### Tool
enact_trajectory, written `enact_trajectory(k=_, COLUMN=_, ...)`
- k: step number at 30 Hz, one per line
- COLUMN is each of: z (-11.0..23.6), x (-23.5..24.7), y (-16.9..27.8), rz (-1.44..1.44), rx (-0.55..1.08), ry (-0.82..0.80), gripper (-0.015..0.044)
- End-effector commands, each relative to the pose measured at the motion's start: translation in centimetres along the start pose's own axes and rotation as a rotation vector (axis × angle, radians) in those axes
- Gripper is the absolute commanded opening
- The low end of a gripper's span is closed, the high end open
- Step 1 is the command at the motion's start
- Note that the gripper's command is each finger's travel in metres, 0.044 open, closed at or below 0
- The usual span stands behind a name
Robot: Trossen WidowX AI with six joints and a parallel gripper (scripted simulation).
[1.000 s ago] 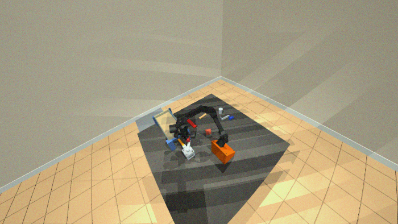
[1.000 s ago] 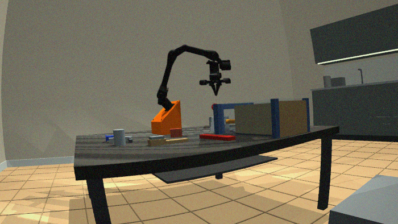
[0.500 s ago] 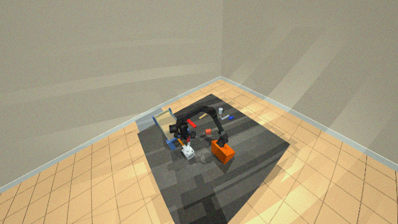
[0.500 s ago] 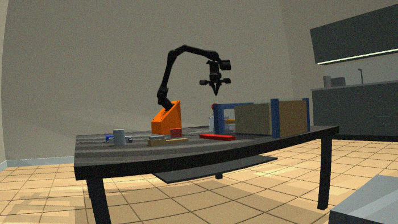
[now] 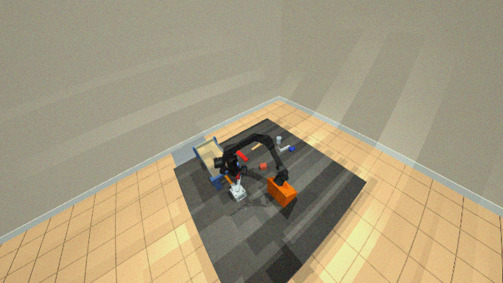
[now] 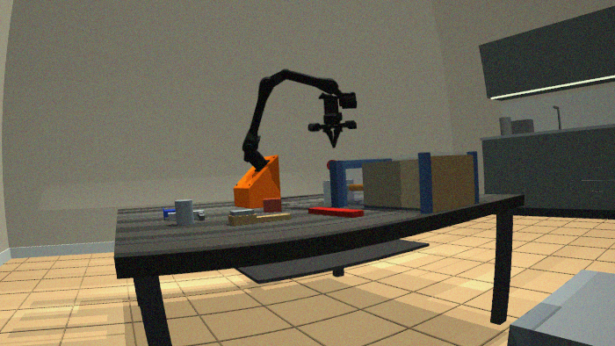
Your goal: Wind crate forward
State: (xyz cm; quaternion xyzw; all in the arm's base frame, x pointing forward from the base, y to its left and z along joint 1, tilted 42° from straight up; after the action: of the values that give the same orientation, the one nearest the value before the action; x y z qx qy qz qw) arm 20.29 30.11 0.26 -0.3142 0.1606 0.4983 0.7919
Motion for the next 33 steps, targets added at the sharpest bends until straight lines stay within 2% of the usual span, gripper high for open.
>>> enact_trajectory(k=1, z=0.0, x=0.0, y=0.0, rz=0.0, rx=0.0, ry=-0.001, gripper=0.0)
enact_trajectory(k=9, z=0.0, x=0.0, y=0.0, rz=0.0, rx=0.0, ry=-0.001, gripper=0.0)
enact_trajectory(k=11, z=-0.2, x=-0.1, y=-1.0, rz=-0.002, rx=0.043, ry=-0.002, gripper=0.0053)
enact_trajectory(k=16, z=-2.1, x=-1.7, y=-7.6, rz=0.017, rx=0.341, ry=-0.076, gripper=0.0184)
enact_trajectory(k=18, z=-2.6, x=-2.3, y=-9.1, rz=0.028, rx=0.412, ry=-0.112, gripper=0.0236)
enact_trajectory(k=26, z=-2.7, x=-2.4, y=-9.3, rz=0.029, rx=0.42, ry=-0.117, gripper=0.044)
enact_trajectory(k=33, z=-3.4, x=-2.3, y=-9.3, rz=0.029, rx=0.42, ry=-0.115, gripper=0.044)
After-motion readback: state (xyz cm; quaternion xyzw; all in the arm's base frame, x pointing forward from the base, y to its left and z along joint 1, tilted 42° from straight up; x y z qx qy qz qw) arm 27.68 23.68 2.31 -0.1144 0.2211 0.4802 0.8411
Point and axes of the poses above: the point midway between the two fingers, 35 mm back from their tips, its own z axis back along the fingers, its own x axis across the jaws, y = z × x, the point moved 10 cm from there along z, back along the fingers, and after that the axes turned 14 degrees about z, right-handed, at the moved point
